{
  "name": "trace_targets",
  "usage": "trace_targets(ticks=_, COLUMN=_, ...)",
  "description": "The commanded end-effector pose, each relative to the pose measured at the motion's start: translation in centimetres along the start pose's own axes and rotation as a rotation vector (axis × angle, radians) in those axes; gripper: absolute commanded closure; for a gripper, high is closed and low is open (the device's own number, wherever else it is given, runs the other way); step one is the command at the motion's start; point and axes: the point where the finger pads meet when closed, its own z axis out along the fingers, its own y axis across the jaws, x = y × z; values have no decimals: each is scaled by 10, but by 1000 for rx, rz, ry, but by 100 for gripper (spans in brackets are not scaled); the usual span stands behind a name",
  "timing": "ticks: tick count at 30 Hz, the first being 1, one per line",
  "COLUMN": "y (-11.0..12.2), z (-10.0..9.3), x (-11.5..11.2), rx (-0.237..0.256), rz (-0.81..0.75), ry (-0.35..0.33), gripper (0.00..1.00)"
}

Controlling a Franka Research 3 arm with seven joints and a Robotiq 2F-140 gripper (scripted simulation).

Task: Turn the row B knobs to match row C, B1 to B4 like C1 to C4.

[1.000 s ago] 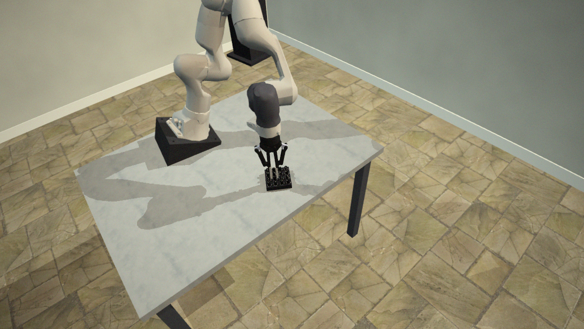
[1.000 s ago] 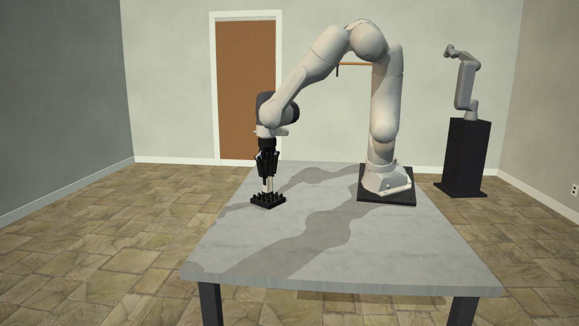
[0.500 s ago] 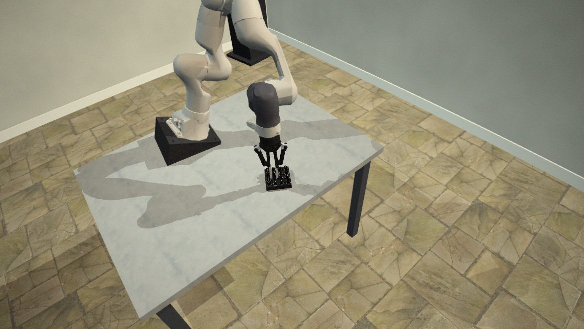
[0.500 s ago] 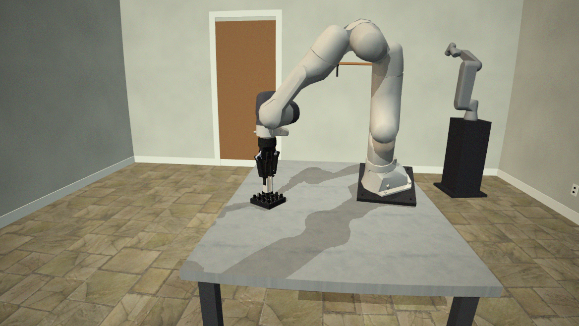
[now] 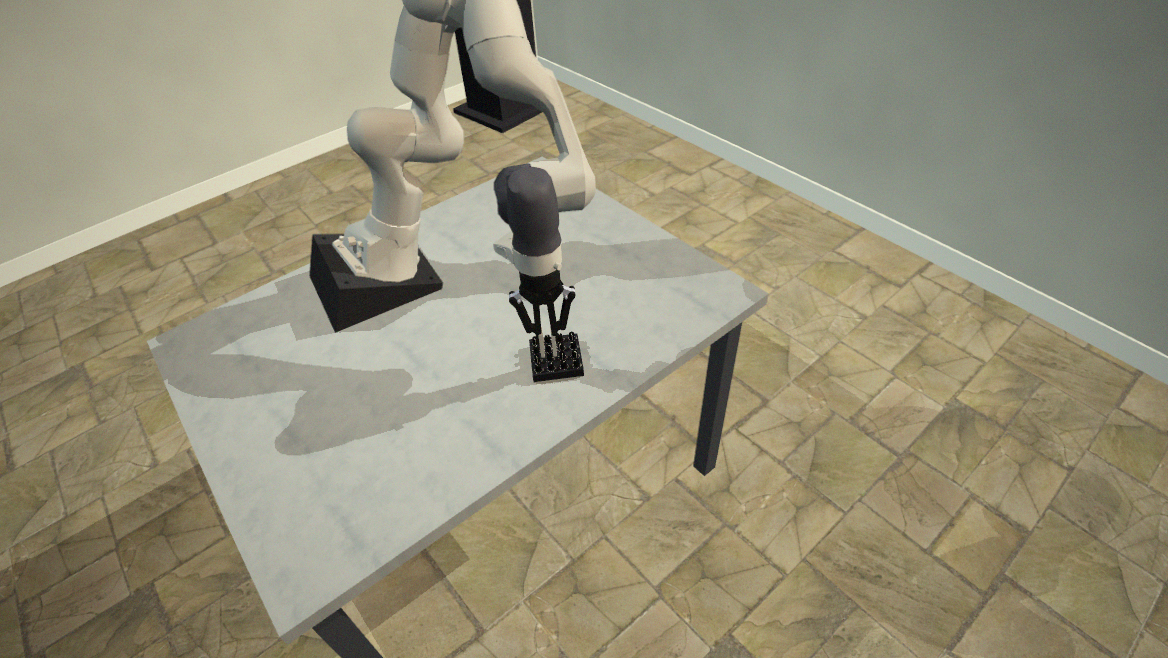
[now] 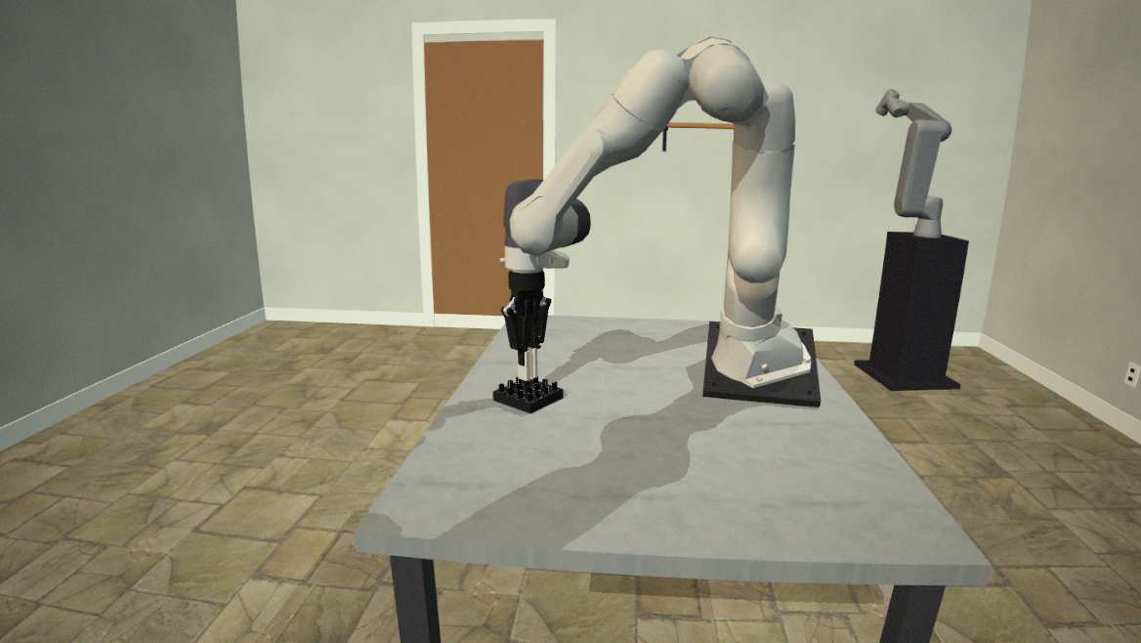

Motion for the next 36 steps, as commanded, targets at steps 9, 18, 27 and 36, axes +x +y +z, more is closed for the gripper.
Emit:
trace_targets(ticks=9, y=2, z=3, x=0, rx=-2, rz=-2, ry=-1, gripper=88)
trace_targets(ticks=18, y=2, z=10, x=0, rx=-2, rz=-2, ry=-1, gripper=88)
trace_targets(ticks=27, y=2, z=14, x=0, rx=-2, rz=-2, ry=-1, gripper=88)
trace_targets(ticks=36, y=2, z=15, x=0, rx=-2, rz=-2, ry=-1, gripper=88)
